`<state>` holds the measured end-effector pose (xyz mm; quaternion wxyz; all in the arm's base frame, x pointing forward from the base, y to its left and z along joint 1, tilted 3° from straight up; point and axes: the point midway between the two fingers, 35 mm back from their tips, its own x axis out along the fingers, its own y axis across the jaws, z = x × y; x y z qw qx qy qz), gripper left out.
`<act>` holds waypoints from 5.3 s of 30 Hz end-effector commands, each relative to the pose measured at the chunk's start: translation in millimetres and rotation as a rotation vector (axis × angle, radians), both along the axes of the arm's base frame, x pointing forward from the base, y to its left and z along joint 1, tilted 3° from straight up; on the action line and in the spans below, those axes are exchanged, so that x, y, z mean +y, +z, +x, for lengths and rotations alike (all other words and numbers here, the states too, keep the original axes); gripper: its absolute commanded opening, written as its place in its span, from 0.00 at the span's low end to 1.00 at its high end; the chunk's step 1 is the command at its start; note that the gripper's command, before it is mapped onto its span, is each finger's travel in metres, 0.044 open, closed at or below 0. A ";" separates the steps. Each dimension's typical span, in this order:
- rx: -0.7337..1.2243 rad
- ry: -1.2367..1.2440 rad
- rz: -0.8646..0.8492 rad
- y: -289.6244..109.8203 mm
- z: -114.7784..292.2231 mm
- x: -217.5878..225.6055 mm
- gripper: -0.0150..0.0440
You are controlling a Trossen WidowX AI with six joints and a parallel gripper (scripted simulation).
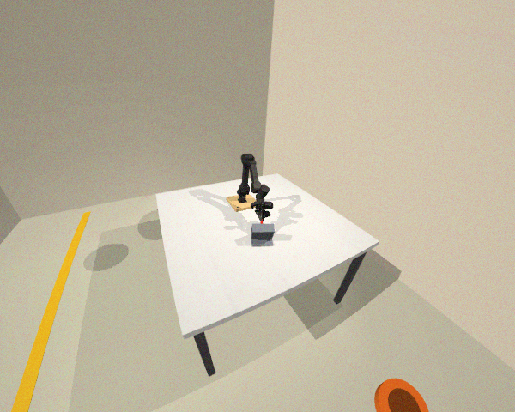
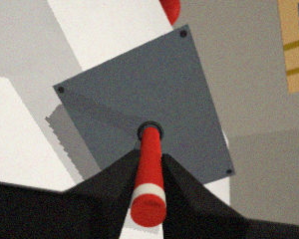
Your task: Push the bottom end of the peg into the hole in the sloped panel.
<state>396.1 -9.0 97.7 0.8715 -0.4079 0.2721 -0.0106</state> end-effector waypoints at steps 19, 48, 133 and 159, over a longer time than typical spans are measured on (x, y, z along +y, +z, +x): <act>-0.003 0.005 -0.001 -4.6 8.6 -1.8 0.25; -0.004 0.005 -0.001 -11.5 20.2 -5.3 0.25; -0.004 0.006 0.000 21.9 -20.4 11.6 1.00; -0.006 0.010 -0.001 38.3 -40.4 19.2 1.00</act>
